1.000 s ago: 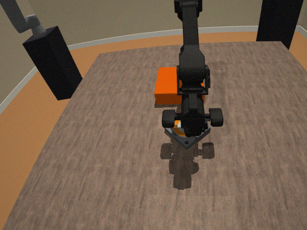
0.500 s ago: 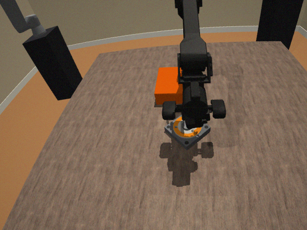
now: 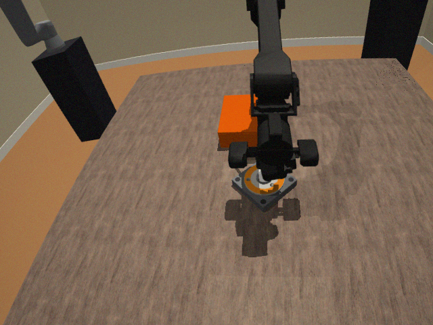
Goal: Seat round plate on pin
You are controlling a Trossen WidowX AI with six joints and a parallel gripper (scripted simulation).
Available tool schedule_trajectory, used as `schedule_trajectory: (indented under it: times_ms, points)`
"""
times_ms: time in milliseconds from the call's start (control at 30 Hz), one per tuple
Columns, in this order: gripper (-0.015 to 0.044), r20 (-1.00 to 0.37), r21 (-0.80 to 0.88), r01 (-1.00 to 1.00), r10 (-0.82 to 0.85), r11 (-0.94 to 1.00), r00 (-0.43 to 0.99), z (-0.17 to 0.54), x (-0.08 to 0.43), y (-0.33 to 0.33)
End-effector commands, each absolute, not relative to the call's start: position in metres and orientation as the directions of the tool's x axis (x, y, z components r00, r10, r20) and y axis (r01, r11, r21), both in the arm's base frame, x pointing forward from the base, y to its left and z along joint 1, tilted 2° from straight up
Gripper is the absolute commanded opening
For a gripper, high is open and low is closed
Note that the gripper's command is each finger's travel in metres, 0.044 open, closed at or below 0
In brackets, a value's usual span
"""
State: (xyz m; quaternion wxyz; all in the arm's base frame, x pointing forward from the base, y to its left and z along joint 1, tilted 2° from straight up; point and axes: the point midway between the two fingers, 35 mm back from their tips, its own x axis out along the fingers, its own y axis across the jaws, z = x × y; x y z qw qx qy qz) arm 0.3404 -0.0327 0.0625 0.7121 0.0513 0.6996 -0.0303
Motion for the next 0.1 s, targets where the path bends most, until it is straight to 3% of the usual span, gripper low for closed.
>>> schedule_trajectory:
  times_ms: [0,67]
  points:
    - [0.0,-0.999,0.031,0.115,0.028,0.993,0.021,0.0626,0.3408,-0.0326]
    - [0.0,-0.999,0.031,0.115,0.028,0.993,0.021,0.0626,0.3408,-0.0326]
